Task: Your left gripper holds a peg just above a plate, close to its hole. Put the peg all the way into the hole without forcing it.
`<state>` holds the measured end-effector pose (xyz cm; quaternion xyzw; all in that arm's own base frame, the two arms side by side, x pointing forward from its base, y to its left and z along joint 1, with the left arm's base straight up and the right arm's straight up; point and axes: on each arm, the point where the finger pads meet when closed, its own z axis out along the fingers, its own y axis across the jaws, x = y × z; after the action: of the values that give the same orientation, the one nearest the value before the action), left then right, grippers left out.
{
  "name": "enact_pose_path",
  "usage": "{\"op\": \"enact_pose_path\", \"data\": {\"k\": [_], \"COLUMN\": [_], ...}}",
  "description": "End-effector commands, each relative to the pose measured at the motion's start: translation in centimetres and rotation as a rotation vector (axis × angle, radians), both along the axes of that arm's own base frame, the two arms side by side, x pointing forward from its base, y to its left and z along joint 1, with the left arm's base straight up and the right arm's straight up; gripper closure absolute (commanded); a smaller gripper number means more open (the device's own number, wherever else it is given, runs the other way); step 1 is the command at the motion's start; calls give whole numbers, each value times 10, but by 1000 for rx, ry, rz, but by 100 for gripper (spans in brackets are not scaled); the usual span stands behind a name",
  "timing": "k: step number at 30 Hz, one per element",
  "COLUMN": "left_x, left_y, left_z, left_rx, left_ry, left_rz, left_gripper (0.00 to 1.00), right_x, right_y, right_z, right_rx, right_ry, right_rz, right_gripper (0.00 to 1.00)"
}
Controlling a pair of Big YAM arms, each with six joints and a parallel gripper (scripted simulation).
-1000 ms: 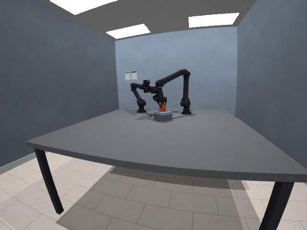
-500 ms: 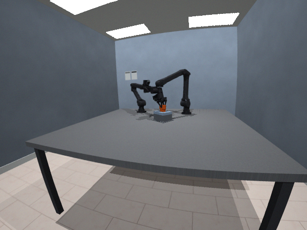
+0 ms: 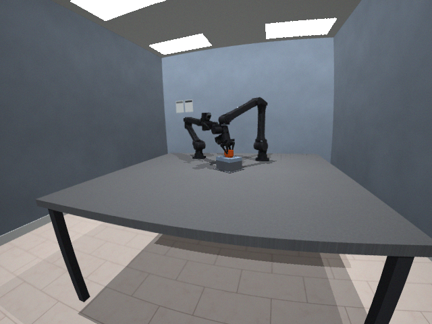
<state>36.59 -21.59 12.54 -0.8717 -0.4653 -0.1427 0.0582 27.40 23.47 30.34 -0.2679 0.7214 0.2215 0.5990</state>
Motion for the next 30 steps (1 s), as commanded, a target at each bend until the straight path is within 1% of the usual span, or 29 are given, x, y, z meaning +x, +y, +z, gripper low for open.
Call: {"op": "enact_pose_path", "data": {"k": [1, 3, 4, 5, 6, 13, 15, 16, 23, 24, 25, 26, 27, 30], "left_x": [-1, -1, 7, 0, -1, -2, 12, 12, 12, 12, 12, 11, 8, 5], "left_y": [1, 1, -5, 0, 1, -1, -8, -6, -6, -6, -6, -8, -11, -14], "left_z": [-16, -16, -10, -20, -22, -26, 9, 13, 13, 13, 13, 21, 27, 39], "left_rx": [14, 14, -3, 11, 12, 12, -18, -17, -17, -17, -17, -29, -38, -54], "left_ry": [13, 13, -7, 11, 12, 13, -27, -26, -26, -26, -26, -41, -52, -73], "left_rz": [-9, -9, -6, -4, -2, 2, 2, 3, 3, 3, 3, 2, 2, -1], "left_gripper": [60, 60, 60, 60, 60, 60, 60, 60, 60, 49, 43, 32, 31, 31], "right_x": [4, 4, 4, 4, 4, 4, 4, 4, 4, 4, 4, 4, 4, 4], "right_y": [0, 0, 0, 0, 0, 0, 0, 0, 0, 0, 0, 0, 0, 0], "right_z": [23, 23, 23, 23, 23, 23, 23, 23, 23, 23, 23, 23, 23, 23], "right_rx": [27, 27, 27, 27, 27, 27, 27, 27, 27, 27, 27, 27, 27, 27], "right_ry": [-29, -29, -29, -29, -29, -29, -29, -29, -29, -29, -29, -29, -29, -29], "right_rz": [-9, -9, -9, -9, -9, -9, -9, -9, -9, -9, -9, -9, -9, -9], "right_gripper": [0, 0, 0, 0, 0, 0, 0, 0, 0, 0, 0, 0, 0, 0]}}
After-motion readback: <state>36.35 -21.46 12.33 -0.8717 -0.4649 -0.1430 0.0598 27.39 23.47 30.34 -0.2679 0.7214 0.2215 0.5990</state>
